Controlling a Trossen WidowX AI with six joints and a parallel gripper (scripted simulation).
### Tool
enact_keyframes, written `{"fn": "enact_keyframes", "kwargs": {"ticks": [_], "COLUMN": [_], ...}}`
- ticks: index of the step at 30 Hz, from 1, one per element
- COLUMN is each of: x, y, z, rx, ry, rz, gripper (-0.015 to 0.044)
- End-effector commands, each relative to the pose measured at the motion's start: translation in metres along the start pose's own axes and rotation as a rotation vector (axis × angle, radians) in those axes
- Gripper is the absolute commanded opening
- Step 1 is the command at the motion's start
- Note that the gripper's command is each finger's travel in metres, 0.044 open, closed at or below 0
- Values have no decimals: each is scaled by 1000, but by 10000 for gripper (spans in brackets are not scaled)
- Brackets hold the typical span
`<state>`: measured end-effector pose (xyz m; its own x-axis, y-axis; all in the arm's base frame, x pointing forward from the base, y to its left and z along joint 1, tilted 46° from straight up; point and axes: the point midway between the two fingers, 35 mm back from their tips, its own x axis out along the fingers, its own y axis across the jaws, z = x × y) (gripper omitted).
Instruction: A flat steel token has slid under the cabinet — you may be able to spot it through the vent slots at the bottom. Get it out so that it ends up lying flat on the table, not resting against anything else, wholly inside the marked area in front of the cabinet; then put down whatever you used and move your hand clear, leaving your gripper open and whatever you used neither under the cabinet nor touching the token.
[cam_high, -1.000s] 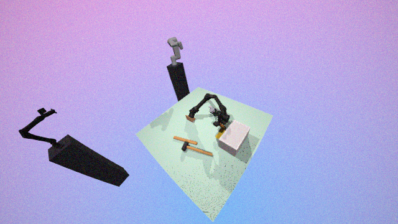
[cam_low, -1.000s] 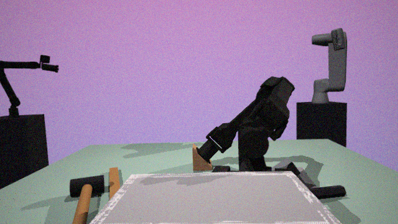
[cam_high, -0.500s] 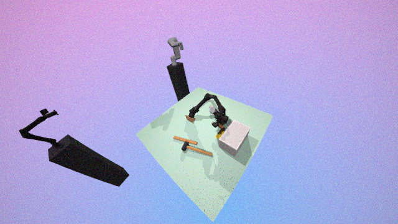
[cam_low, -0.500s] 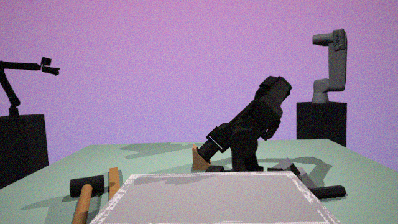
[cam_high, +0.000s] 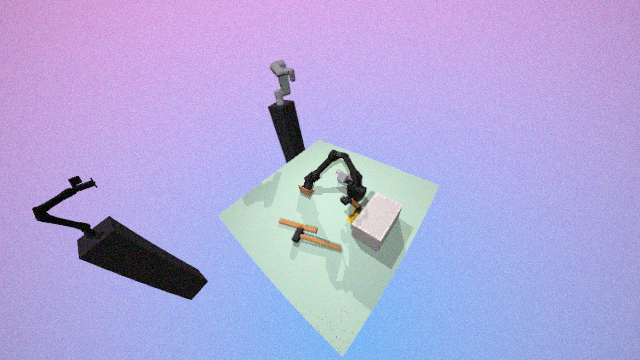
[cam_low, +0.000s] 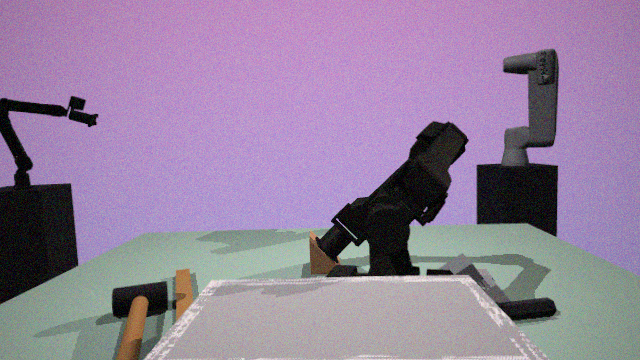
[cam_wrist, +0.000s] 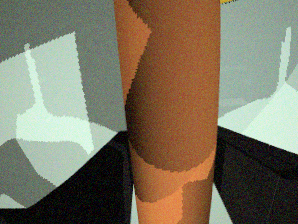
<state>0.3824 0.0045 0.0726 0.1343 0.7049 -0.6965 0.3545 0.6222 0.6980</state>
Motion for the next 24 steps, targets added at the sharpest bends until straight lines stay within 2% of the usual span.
{"fn": "enact_keyframes", "kwargs": {"ticks": [1,24], "x": [1,1], "y": [0,-1], "z": [-5,-28], "rx": [2,3], "ry": [2,3], "rz": [-5,-5], "gripper": [0,0]}}
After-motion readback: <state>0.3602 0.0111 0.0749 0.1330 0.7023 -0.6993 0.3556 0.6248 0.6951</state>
